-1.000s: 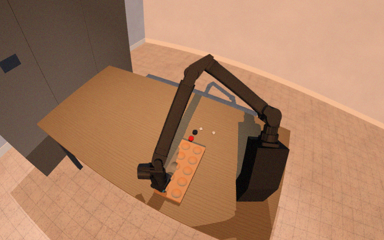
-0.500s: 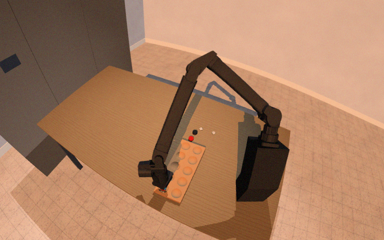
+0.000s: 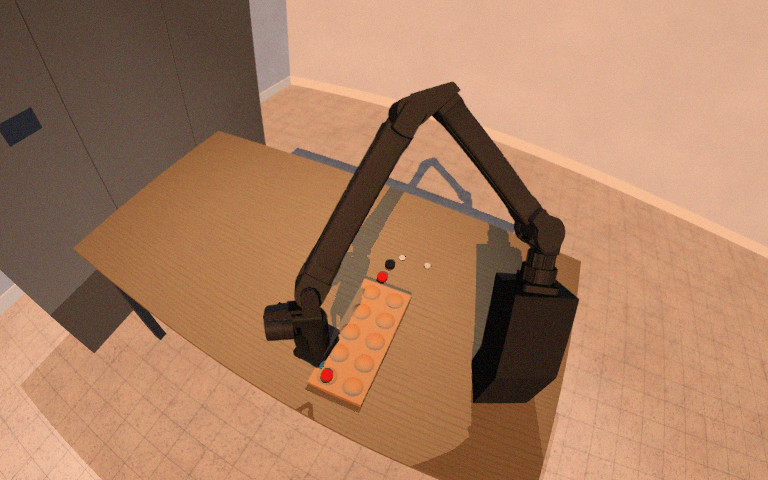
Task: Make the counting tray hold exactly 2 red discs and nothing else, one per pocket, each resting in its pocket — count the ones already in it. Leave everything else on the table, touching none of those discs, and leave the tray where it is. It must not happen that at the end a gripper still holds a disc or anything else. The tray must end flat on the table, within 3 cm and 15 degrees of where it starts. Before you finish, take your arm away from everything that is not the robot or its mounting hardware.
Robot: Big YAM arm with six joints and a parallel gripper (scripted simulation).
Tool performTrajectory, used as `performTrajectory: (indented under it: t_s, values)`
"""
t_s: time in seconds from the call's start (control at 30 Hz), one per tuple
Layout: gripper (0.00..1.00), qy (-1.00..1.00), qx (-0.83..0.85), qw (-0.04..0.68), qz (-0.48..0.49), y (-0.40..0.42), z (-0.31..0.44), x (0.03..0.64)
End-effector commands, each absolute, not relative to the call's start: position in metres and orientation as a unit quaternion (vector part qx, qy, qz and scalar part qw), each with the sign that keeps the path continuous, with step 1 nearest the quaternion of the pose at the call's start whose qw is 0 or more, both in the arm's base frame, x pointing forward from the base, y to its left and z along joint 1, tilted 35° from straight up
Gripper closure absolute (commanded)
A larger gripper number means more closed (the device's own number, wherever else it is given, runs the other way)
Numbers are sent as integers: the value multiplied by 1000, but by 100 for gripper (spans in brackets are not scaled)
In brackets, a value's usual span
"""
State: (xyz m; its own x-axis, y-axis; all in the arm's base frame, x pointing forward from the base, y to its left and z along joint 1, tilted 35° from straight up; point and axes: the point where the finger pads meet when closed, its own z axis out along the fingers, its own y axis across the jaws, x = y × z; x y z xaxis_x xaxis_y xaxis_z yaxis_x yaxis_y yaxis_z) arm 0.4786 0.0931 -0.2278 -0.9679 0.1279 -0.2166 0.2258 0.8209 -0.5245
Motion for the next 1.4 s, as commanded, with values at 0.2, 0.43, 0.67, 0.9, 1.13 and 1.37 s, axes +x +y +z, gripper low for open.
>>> performTrajectory:
  t_s: [0.2, 0.43, 0.67, 0.9, 1.13, 1.37]
  values:
    - [55, 949, 114, 104, -275, 93, -215, 497]
    - [55, 949, 111, 93, -280, 90, -226, 489]
    - [55, 949, 111, 93, -280, 90, -226, 489]
    - [55, 949, 111, 93, -280, 90, -226, 489]
    - [55, 949, 111, 93, -280, 90, -226, 489]
    - [55, 949, 111, 93, -280, 90, -226, 489]
